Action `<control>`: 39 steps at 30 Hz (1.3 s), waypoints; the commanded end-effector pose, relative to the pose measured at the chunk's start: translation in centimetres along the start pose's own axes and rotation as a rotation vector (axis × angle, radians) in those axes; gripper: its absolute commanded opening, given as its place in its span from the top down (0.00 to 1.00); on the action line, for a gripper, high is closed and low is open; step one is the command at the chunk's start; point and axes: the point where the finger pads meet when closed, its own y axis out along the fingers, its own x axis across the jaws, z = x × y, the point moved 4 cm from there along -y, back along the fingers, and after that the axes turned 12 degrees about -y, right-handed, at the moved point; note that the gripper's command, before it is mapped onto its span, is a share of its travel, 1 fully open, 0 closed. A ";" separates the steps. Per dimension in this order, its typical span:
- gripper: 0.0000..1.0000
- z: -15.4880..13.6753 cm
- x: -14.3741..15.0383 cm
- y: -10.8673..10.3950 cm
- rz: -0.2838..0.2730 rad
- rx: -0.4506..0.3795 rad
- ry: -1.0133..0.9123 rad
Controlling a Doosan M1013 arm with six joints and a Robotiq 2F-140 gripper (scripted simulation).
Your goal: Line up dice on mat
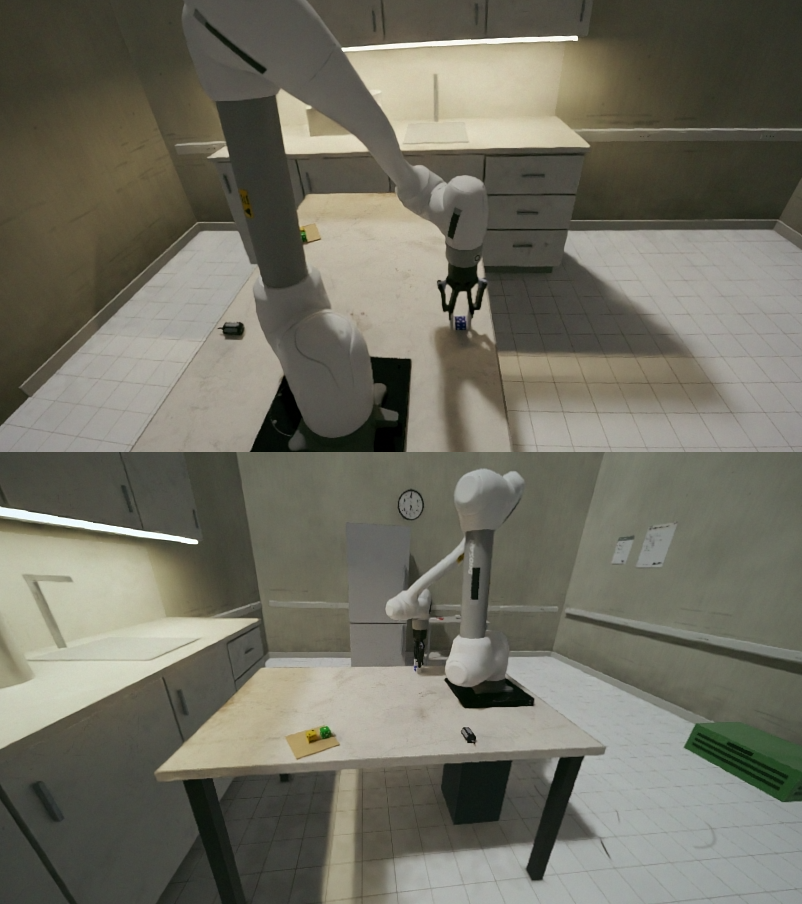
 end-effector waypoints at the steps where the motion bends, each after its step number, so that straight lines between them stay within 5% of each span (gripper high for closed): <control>1: 0.65 0.0 0.0 0.0 -0.001 0.001 0.000; 21: 0.65 0.0 0.0 0.0 -0.001 0.001 0.000; 22: 0.76 0.0 0.0 0.0 -0.001 0.001 0.000; 39: 0.76 0.0 0.0 0.0 -0.001 0.001 0.000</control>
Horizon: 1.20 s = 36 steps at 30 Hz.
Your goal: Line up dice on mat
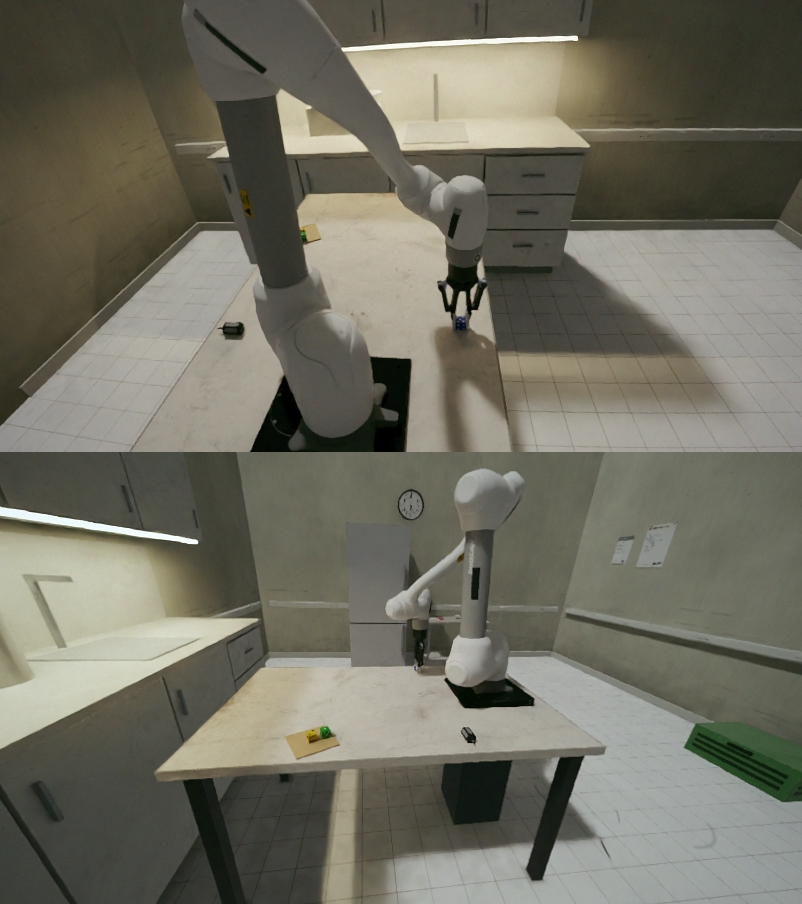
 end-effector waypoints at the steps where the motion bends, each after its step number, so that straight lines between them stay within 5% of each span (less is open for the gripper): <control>1: 0.76 0.0 0.0 0.0 0.000 0.001 0.000; 22: 0.76 0.0 0.0 -0.3 0.000 0.001 0.000; 36: 0.76 0.0 0.0 -8.2 0.000 0.001 0.000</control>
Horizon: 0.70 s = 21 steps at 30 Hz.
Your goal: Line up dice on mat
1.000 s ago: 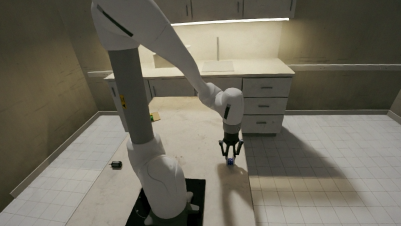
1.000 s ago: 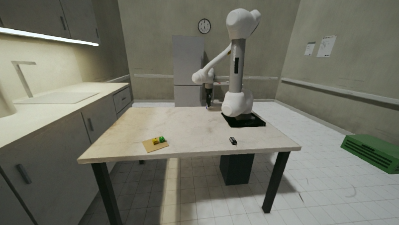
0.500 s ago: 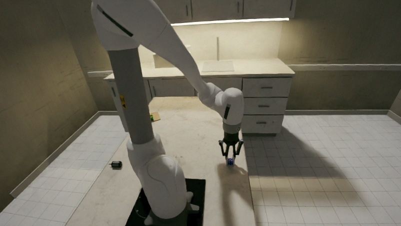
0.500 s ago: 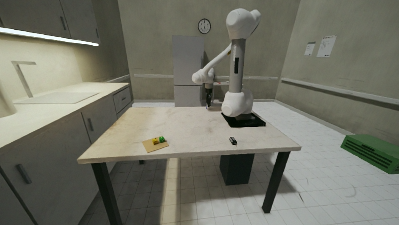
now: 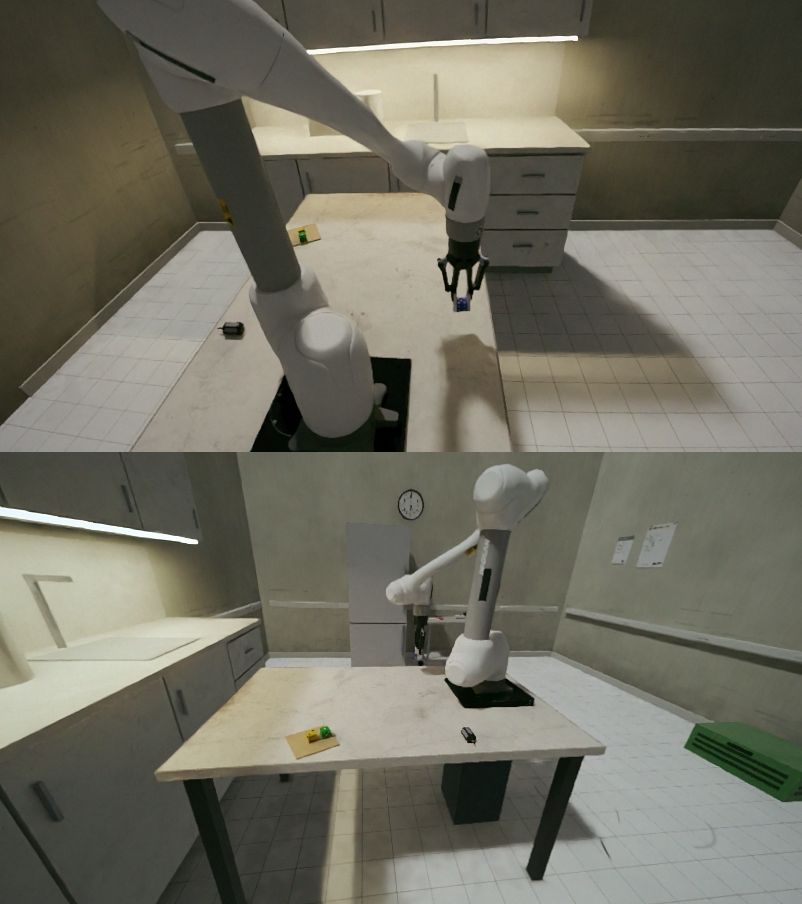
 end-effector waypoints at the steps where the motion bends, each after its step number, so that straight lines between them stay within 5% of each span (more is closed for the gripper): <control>1: 0.76 0.0 0.0 -0.8 0.000 0.000 0.000; 6: 0.76 0.0 0.0 -2.6 0.000 0.000 0.000; 21: 0.76 0.9 0.3 -2.8 0.001 0.000 -0.005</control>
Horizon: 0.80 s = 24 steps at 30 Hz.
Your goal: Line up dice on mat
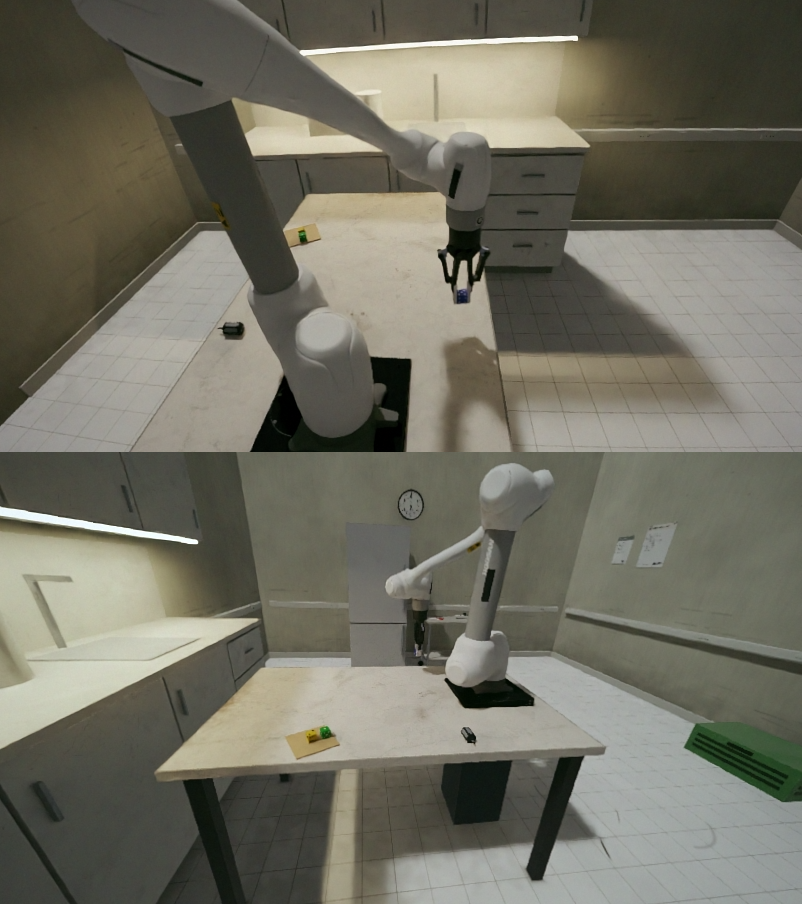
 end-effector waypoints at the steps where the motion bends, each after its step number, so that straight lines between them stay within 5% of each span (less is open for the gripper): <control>1: 0.76 1.1 0.4 -0.3 0.000 0.000 -0.006; 11: 0.76 14.3 2.7 -2.2 0.007 -0.002 -0.069; 14: 0.76 14.3 2.7 -2.2 0.007 -0.002 -0.069; 16: 0.76 20.2 2.4 -2.7 0.009 -0.004 -0.095; 18: 0.76 20.2 2.4 -2.7 0.009 -0.004 -0.095; 21: 0.76 26.9 1.1 -3.1 0.011 -0.005 -0.122; 24: 0.76 30.5 0.0 -3.2 0.011 -0.006 -0.137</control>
